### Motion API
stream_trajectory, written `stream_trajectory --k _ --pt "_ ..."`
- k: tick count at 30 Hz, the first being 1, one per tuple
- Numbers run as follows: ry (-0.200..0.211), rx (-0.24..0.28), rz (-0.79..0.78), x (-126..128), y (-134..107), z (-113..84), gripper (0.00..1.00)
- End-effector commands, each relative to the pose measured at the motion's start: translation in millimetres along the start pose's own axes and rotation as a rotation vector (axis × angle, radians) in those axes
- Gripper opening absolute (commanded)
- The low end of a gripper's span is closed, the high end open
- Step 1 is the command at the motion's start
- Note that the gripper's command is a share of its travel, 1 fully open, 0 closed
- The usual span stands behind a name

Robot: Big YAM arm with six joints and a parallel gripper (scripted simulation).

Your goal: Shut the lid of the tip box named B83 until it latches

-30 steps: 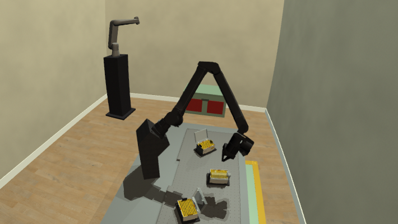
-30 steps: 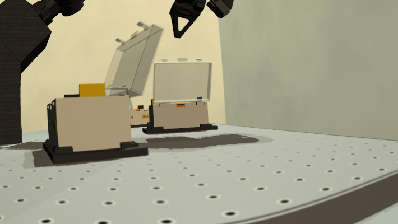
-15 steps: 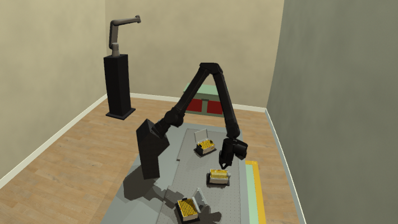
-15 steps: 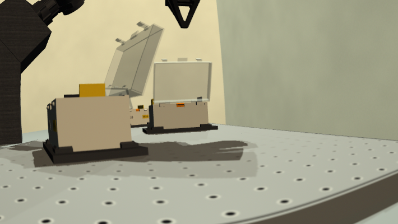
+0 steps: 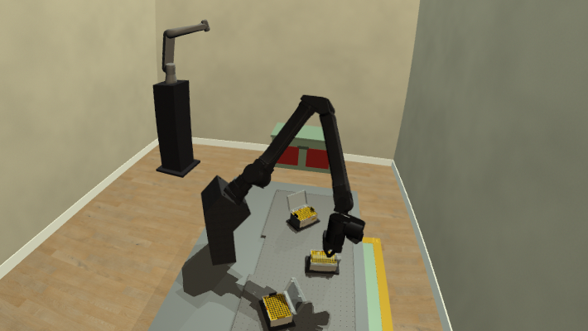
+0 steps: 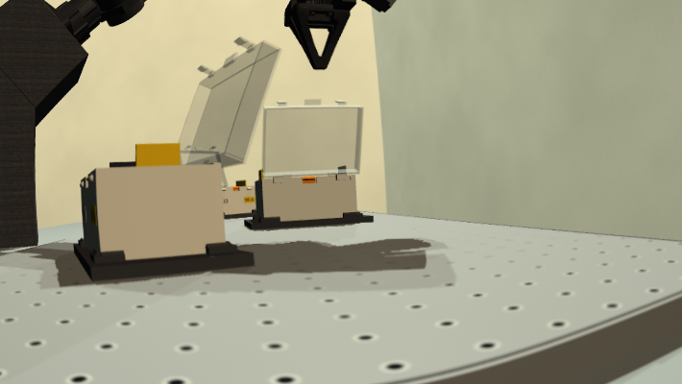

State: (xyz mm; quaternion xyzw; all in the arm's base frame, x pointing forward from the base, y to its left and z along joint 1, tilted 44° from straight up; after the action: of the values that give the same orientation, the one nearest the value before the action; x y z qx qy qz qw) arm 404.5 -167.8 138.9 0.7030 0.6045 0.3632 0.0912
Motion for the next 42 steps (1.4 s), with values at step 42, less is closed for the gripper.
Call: stream_trajectory --k 42 --pt "-0.003 -0.005 0.018 -3.8 0.3 39.3 0.00"
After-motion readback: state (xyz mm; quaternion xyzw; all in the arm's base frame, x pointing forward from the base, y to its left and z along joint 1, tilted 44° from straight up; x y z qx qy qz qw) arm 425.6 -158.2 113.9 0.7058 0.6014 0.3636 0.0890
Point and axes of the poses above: the point where the finger pads meet when closed, its own z axis out along the fingers, its own x axis across the jaws, y = z × x, the point moved 3 cm from there along -z, back along the fingers, and after that the axes turned 12 degrees about z, right-handed, at the moved point
